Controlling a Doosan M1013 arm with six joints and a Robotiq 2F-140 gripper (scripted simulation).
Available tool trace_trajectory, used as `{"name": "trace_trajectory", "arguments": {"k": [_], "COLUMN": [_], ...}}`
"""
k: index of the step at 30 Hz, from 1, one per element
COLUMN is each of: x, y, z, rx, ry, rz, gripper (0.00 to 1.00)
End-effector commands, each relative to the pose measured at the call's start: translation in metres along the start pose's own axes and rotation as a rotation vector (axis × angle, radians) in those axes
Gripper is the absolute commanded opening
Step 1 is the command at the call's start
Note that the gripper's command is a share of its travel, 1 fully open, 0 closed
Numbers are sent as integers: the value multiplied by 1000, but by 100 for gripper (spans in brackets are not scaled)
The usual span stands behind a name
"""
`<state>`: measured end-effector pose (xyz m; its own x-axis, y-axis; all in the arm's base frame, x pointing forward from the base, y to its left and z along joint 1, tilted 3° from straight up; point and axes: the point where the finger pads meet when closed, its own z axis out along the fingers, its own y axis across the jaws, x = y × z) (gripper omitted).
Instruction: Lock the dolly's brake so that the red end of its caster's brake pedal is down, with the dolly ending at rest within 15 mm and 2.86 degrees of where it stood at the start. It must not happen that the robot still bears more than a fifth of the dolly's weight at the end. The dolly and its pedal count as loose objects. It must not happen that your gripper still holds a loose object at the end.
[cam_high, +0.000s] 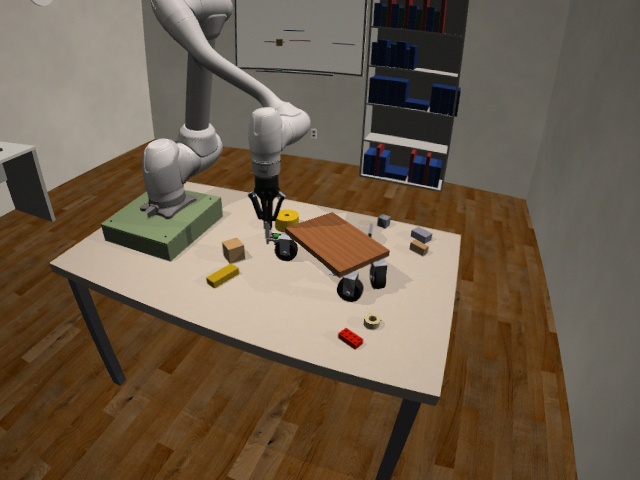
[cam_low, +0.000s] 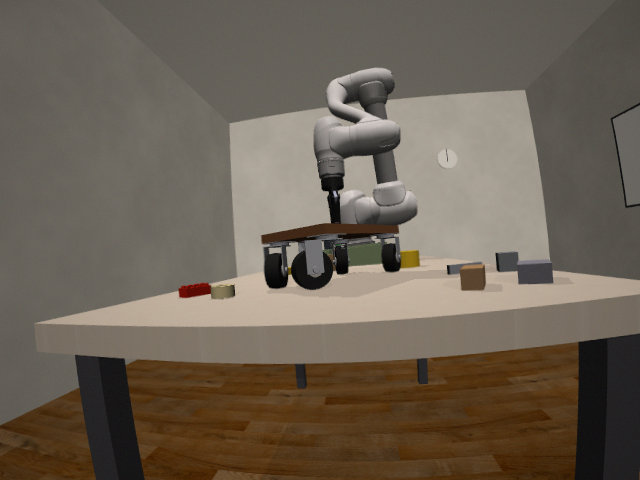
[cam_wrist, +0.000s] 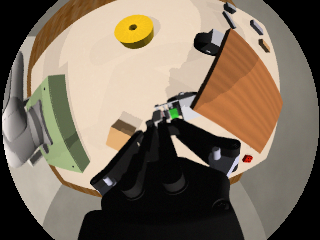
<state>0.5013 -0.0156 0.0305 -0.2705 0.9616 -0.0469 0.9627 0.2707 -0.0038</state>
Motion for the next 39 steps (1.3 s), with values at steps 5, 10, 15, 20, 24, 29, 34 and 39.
{"name": "trace_trajectory", "arguments": {"k": [5, 10, 15, 20, 24, 29, 34, 39], "x": [0, 0, 0, 0, 0, 0, 0, 0], "y": [-1, -1, -1, -1, 0, 0, 0, 0], "z": [-8, -24, -44, -68, -80, -83, -83, -83], "rx": [1, 1, 1, 1, 1, 1, 1, 1], "ry": [1, 1, 1, 1, 1, 1, 1, 1], "rz": [0, 0, 0, 0, 0, 0, 0, 0], "gripper": [0, 0, 0, 0, 0, 0, 0, 0]}}
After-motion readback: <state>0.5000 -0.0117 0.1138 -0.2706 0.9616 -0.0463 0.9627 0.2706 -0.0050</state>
